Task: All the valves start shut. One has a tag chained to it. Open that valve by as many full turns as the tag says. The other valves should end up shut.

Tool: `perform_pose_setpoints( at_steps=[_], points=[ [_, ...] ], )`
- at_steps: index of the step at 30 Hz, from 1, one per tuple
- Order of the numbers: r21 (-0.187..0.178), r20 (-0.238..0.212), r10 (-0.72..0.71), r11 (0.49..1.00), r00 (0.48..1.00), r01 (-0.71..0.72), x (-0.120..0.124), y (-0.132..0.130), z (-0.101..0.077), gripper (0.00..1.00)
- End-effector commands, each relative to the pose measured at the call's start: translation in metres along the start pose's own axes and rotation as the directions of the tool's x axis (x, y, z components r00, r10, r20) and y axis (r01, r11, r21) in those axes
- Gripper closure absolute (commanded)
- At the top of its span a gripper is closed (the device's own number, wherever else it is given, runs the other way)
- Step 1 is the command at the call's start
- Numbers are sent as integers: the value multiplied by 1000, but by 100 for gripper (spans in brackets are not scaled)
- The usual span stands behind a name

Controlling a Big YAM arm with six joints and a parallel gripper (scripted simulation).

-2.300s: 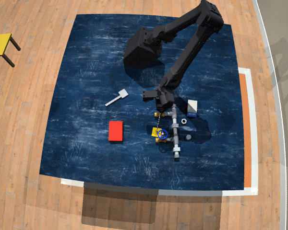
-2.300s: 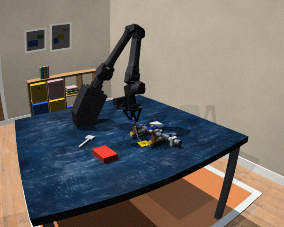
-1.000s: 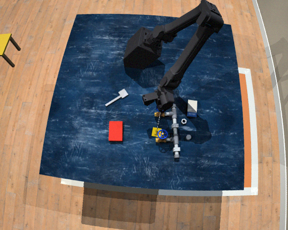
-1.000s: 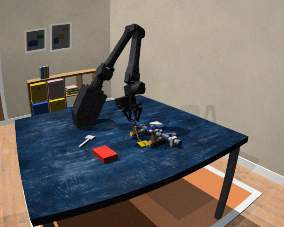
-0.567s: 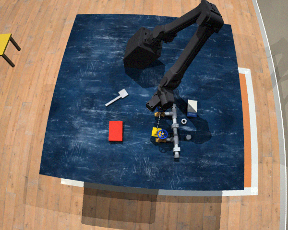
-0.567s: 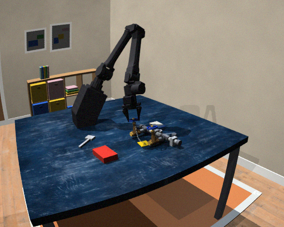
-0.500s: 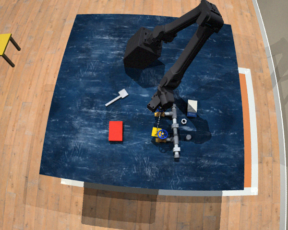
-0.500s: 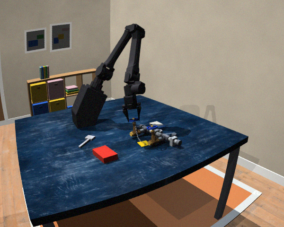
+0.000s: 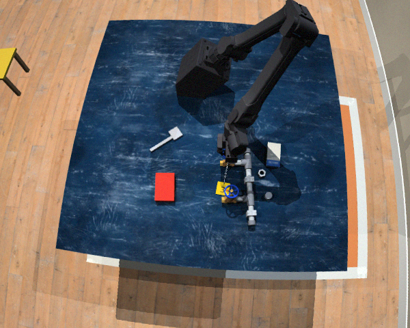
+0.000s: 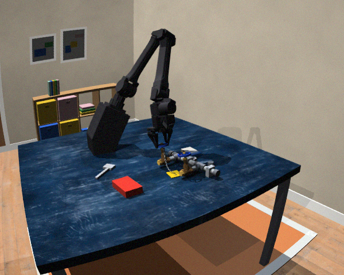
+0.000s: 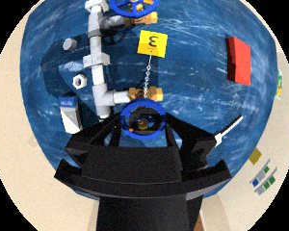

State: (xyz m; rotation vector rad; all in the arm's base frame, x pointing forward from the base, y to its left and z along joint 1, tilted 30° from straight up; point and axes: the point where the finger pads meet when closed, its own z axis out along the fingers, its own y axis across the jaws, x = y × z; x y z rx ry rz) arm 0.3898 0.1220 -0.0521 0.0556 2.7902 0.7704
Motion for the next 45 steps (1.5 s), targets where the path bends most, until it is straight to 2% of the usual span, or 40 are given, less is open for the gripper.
perform_pose_setpoints(
  at_steps=[1, 6, 10, 12, 13, 20, 26, 27, 45],
  points=[
    [-1, 8, -346, 938, 938, 346, -3, 2, -2, 100],
    [2, 10, -541, 841, 841, 541, -6, 2, -2, 100],
    [4, 9, -680, 734, 734, 680, -6, 2, -2, 100],
    [4, 9, -680, 734, 734, 680, -6, 2, -2, 100],
    [4, 9, -756, 655, 655, 756, -6, 2, -2, 100],
    [5, 7, -917, 398, 398, 917, -6, 2, -2, 100],
    [2, 4, -989, 145, 145, 989, -6, 1, -2, 100],
    [2, 4, -993, 121, 121, 993, -6, 1, -2, 100],
    [3, 2, -993, 115, 115, 993, -6, 1, -2, 100]
  ],
)
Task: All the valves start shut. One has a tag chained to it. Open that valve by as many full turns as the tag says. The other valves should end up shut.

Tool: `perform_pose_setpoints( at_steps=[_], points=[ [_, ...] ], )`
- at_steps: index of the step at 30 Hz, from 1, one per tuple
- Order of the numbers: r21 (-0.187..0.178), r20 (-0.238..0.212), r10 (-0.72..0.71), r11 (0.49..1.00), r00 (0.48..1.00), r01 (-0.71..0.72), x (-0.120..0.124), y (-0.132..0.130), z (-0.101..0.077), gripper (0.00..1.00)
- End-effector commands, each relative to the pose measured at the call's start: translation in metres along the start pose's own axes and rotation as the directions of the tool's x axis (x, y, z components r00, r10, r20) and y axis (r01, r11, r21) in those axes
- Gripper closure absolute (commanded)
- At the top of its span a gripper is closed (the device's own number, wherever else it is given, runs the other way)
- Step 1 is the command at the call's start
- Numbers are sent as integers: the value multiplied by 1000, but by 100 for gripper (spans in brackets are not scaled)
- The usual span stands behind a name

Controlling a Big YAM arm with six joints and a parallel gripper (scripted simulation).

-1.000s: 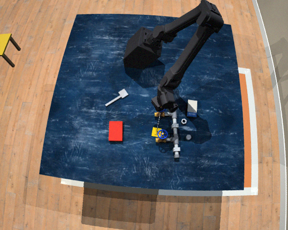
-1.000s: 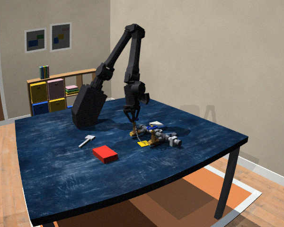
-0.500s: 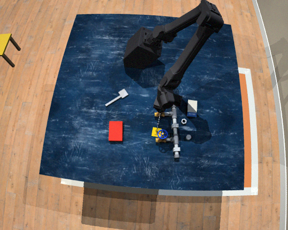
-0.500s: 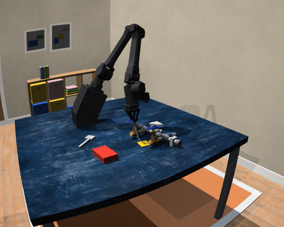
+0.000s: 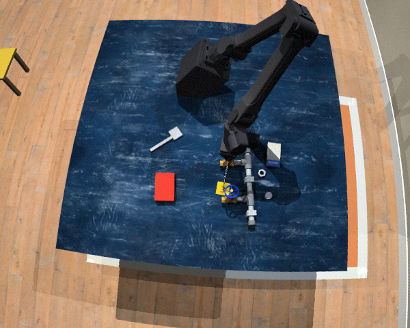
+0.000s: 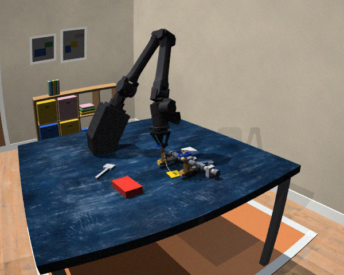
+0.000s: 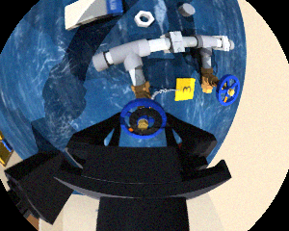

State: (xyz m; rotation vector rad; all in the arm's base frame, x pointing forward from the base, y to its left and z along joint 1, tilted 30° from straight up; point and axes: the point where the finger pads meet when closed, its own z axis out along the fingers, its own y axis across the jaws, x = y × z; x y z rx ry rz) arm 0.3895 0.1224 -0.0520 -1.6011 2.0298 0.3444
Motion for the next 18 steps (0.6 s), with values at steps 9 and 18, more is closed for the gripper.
perform_pose_setpoints(
  at_steps=[9, 18],
  points=[
    [3, -2, -81, 997, 997, 81, -2, -6, -2, 100],
    [3, -2, -81, 997, 997, 81, -2, -6, -2, 0]
  ],
)
